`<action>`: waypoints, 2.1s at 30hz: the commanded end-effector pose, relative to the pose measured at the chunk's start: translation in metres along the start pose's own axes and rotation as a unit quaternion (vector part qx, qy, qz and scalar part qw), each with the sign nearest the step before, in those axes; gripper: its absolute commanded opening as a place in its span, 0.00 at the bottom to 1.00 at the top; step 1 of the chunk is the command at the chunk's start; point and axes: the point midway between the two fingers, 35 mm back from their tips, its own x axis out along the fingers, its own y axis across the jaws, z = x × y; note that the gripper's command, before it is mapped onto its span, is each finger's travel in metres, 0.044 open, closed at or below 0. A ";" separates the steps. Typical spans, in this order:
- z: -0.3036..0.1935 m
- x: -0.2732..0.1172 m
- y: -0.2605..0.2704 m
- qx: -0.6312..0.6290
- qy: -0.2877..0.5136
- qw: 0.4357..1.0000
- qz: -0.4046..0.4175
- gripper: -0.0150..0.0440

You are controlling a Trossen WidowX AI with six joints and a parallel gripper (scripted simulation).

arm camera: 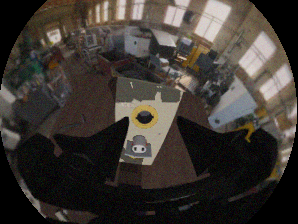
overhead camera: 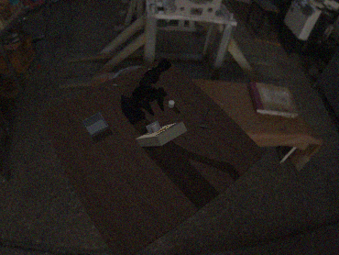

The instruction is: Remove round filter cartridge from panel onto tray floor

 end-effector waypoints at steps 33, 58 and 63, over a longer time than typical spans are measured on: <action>-0.130 0.062 0.029 0.096 0.217 0.971 0.027 0.77; -0.135 0.076 0.032 0.092 0.215 0.972 0.029 0.64; -0.135 0.076 0.032 0.092 0.215 0.972 0.029 0.58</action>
